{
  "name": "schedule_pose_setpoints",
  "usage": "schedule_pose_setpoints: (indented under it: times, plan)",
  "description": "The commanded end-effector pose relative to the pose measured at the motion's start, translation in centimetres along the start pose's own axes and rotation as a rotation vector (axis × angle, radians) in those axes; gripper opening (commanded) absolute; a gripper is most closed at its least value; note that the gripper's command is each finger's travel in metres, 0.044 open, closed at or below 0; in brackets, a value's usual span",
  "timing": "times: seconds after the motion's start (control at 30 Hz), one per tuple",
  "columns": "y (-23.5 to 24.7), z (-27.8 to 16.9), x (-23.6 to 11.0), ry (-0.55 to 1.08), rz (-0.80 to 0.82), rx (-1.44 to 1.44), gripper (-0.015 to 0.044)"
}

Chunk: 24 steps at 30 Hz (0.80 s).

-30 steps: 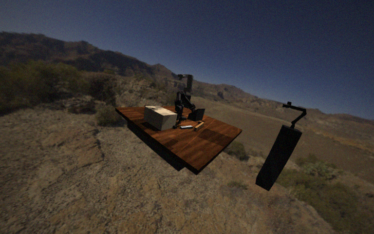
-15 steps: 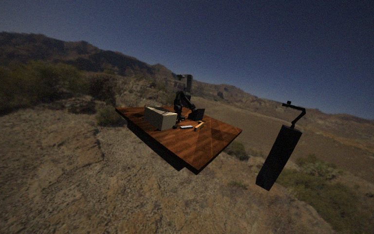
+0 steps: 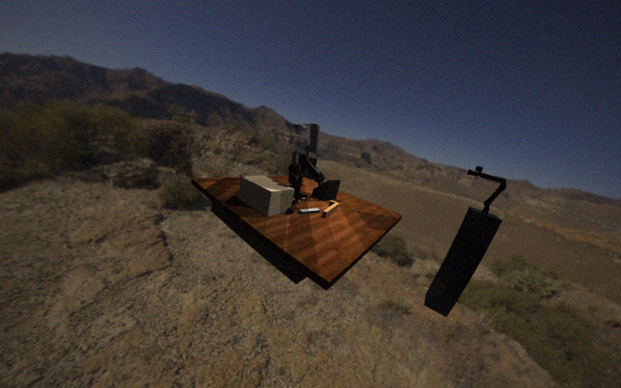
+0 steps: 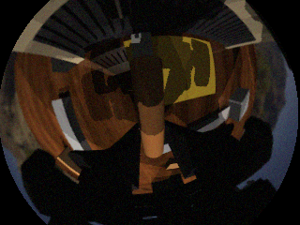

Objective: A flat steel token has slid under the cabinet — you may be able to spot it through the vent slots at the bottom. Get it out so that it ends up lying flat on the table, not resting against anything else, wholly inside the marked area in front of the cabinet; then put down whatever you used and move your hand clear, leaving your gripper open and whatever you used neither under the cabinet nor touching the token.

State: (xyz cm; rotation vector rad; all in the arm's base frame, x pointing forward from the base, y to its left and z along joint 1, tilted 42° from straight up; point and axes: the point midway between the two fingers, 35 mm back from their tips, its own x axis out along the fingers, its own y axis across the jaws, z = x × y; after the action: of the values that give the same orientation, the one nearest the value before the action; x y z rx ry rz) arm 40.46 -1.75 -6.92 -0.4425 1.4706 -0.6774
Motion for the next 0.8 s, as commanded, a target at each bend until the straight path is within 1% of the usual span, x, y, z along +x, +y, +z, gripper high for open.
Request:
schedule_pose_setpoints:
  times: [0.0,0.77]
  plan:
    - [0.0,-0.6,0.1,0.003,-0.002,0.001,0.0000]
    - [0.1,-2.7,0.1,0.004,-0.002,0.000,0.0000]
